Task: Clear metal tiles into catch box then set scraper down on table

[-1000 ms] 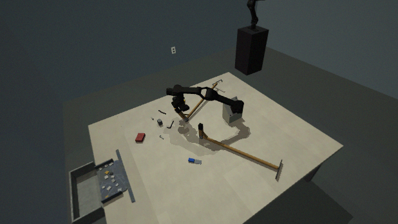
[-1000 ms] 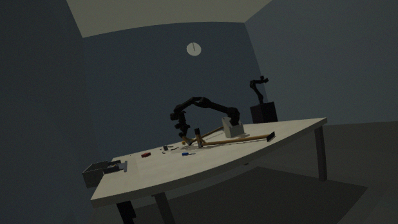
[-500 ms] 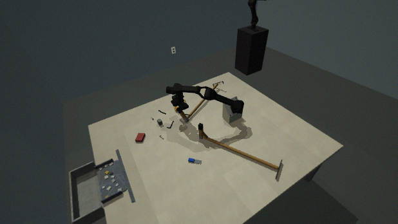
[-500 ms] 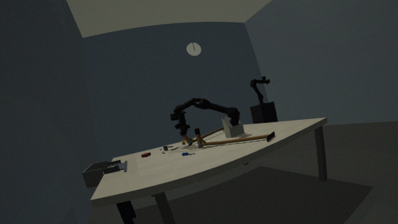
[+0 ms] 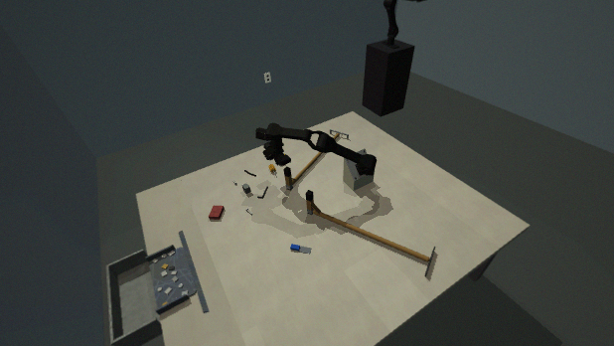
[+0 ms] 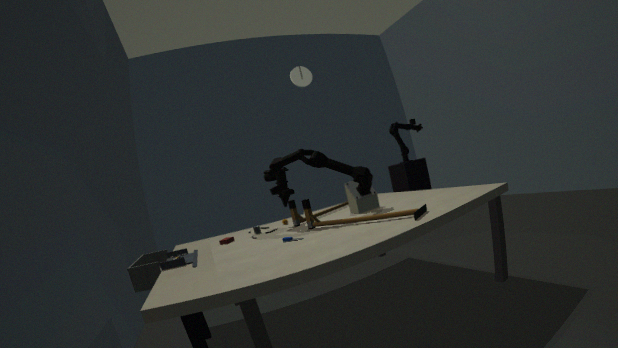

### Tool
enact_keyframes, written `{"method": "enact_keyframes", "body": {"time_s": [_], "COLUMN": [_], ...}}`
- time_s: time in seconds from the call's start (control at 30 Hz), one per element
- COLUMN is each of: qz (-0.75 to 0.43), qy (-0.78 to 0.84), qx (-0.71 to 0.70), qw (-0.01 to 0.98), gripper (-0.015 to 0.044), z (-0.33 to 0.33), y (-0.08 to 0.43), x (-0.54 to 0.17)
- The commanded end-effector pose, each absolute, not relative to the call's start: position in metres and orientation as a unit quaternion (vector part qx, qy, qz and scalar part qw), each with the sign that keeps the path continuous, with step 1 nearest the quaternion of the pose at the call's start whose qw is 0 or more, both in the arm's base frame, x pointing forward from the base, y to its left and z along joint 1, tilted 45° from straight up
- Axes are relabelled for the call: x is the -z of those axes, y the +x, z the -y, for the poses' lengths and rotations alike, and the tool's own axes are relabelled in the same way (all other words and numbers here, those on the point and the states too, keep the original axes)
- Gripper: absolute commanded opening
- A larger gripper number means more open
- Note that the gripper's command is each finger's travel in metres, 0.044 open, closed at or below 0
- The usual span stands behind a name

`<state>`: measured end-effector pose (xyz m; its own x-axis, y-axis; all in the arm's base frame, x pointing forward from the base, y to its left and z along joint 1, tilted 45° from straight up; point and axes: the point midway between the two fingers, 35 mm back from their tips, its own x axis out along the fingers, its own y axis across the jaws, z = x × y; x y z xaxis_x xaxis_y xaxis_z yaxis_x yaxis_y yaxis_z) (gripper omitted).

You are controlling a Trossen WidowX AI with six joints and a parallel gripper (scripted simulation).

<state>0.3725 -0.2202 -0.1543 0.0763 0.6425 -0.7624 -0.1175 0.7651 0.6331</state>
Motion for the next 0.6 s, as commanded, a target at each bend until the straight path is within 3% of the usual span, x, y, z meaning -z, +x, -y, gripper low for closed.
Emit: {"method": "enact_keyframes", "body": {"time_s": [0.0,0.57], "qz": [-0.622,-0.593], "qy": [0.196,0.111], "qx": [-0.281,-0.344], "qw": [0.704,0.719], "gripper": [0.0,0.0], "z": [0.217,0.189], "y": [0.376,0.394], "x": [0.145,0.081]}}
